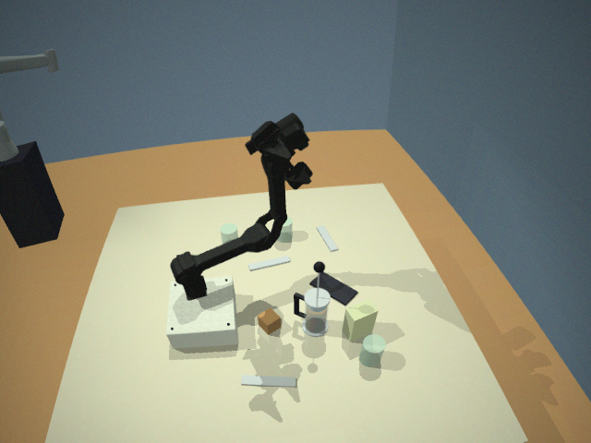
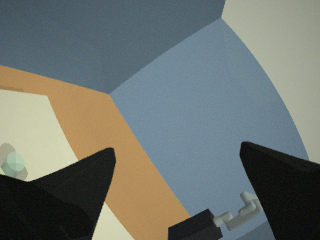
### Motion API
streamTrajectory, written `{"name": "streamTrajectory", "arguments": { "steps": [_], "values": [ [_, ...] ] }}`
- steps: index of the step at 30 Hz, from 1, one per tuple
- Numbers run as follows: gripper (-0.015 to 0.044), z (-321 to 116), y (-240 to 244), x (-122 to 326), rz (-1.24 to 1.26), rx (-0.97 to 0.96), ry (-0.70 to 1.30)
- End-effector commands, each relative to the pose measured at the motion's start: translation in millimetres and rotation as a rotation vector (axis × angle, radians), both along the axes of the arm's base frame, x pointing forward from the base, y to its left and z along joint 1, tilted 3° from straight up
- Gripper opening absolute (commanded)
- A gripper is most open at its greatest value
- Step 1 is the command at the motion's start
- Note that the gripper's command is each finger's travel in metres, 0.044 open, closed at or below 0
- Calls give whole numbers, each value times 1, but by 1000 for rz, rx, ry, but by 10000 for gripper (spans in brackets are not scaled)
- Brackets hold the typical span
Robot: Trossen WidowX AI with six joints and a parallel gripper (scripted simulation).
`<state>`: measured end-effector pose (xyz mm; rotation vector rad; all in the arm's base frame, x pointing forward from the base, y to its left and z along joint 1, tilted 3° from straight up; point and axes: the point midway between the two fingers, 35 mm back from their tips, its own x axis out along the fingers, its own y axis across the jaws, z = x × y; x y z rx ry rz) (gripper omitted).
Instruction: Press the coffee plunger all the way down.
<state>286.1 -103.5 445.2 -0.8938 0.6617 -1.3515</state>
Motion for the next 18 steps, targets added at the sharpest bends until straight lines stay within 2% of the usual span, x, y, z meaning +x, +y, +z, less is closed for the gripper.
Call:
{"name": "streamTrajectory", "arguments": {
  "steps": [1,2,18],
  "values": [
    [426,2,2,-1,6,-4,-6],
    [440,3,2,-2,6,-9,-12],
    [440,52,38,-51,89,-156,-141]
  ]
}}
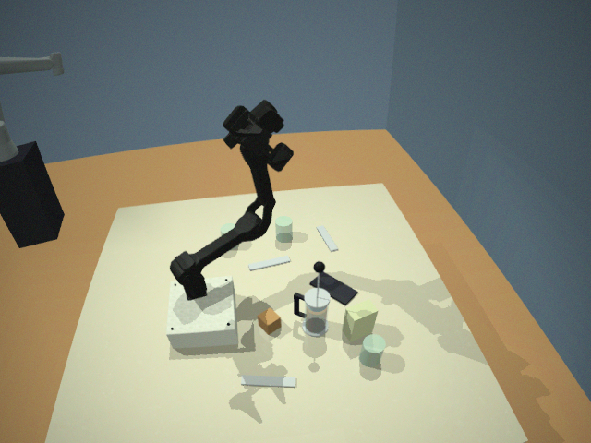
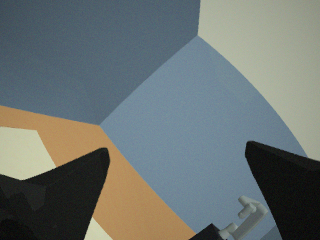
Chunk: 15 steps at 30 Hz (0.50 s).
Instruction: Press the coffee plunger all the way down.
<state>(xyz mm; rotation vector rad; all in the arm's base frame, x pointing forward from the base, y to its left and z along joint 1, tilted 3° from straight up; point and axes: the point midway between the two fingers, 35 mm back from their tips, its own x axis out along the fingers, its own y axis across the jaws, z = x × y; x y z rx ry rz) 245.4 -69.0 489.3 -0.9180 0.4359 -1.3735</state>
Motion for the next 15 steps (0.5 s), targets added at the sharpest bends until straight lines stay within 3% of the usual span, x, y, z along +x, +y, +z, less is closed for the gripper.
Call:
{"name": "streamTrajectory", "arguments": {
  "steps": [1,15],
  "values": [
    [440,11,7,-14,16,-33,-27],
    [440,38,25,-62,75,-112,-145]
  ]
}}
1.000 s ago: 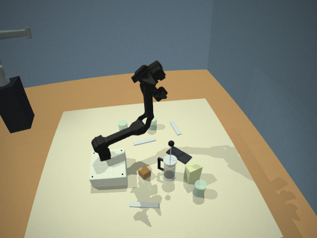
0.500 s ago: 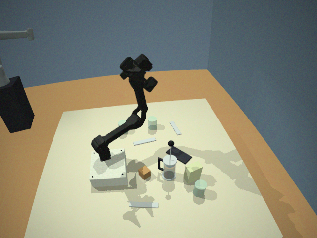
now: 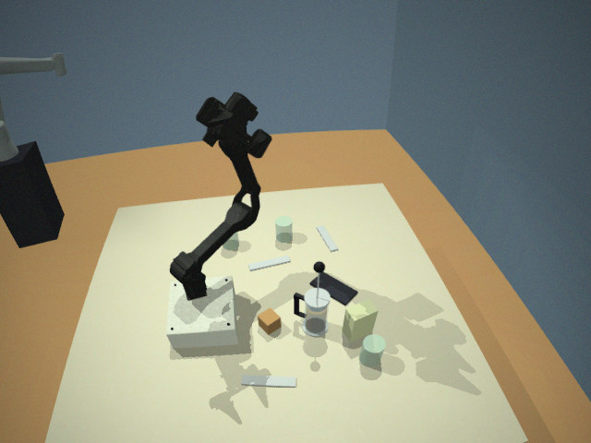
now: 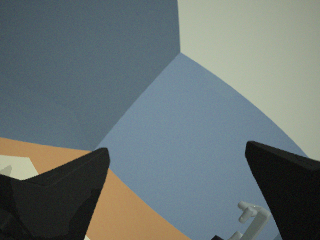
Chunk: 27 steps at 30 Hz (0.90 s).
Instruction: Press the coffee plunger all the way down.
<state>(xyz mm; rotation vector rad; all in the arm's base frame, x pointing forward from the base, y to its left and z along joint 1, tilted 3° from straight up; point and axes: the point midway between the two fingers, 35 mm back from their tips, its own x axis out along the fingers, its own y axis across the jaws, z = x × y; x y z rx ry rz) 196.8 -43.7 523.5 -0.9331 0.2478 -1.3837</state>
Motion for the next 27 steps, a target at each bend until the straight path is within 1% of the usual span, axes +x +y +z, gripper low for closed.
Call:
{"name": "streamTrajectory", "arguments": {
  "steps": [1,5,9,13,16,21,27],
  "values": [
    [440,5,0,-16,13,-5,-47],
    [440,14,5,-40,81,-7,-142],
    [440,20,-1,-77,186,25,-279],
    [440,19,-22,-109,288,94,-409],
    [440,13,-44,-125,356,166,-489],
    [440,-7,-89,-129,456,311,-560],
    [440,-46,-139,-103,534,528,-615]
  ]
}}
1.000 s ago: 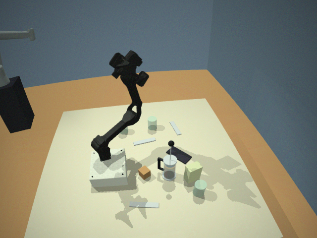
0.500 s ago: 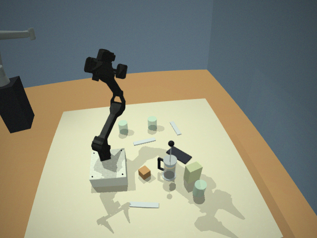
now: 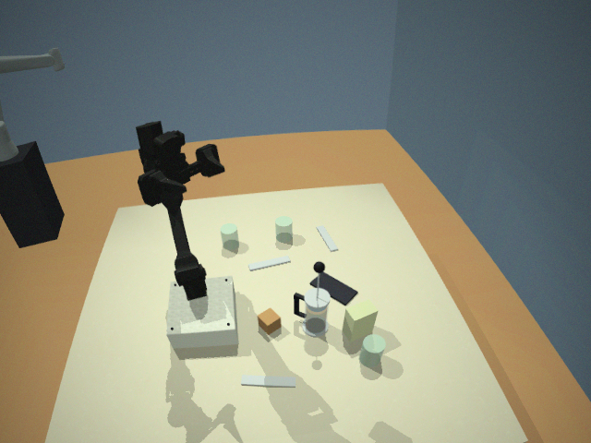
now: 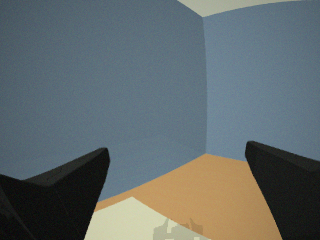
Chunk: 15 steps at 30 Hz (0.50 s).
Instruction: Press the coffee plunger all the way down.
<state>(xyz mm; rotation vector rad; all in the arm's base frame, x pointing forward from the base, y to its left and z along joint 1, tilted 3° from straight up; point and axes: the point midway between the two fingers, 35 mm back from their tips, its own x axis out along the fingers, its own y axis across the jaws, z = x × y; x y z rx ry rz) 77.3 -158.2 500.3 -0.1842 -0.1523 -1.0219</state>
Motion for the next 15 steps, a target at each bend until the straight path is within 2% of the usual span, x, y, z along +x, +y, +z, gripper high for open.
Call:
{"name": "streamTrajectory", "arguments": {
  "steps": [1,8,15],
  "values": [
    [440,-31,-31,24,78,131,6],
    [440,-96,-54,90,220,346,92],
    [440,-167,-35,162,341,490,289]
  ]
}}
